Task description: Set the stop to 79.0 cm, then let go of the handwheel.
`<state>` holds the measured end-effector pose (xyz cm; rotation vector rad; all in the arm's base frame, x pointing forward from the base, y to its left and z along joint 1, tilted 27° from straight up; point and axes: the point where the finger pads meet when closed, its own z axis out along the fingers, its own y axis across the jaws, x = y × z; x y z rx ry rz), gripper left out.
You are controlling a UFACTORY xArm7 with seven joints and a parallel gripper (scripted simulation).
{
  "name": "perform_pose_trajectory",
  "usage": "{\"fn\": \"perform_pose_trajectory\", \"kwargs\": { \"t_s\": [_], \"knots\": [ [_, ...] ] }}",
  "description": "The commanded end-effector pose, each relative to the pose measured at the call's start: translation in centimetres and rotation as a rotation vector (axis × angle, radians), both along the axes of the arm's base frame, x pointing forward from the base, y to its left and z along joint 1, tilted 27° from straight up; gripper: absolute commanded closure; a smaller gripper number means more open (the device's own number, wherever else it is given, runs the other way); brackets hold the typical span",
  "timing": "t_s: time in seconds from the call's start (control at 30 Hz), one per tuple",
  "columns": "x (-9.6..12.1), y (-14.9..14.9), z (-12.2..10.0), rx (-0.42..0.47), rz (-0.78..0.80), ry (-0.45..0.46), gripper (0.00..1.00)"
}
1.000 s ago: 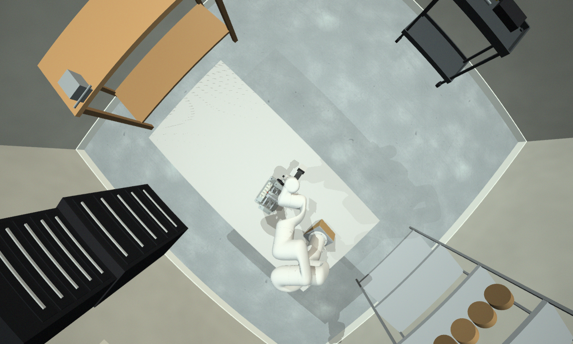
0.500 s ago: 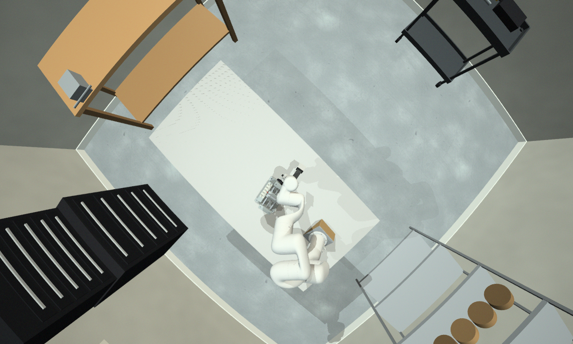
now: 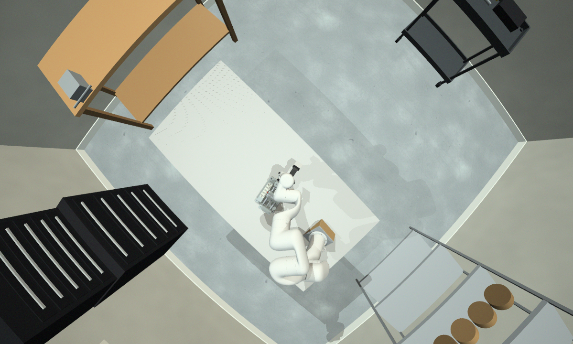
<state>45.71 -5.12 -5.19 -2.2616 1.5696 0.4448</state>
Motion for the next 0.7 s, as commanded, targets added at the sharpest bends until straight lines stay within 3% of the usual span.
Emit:
{"fn": "perform_pose_trajectory", "kwargs": {
  "t_s": [0.0,0.37,0.67],
  "knots": [
    [1.1,0.1,0.4,-0.002,-0.001,-0.006,0.94],
    [2.9,-0.1,2.1,-0.002,-0.001,-0.006,0.94],
    [3.2,-0.9,3.8,-0.002,-0.001,-0.006,0.94]
  ]
}}
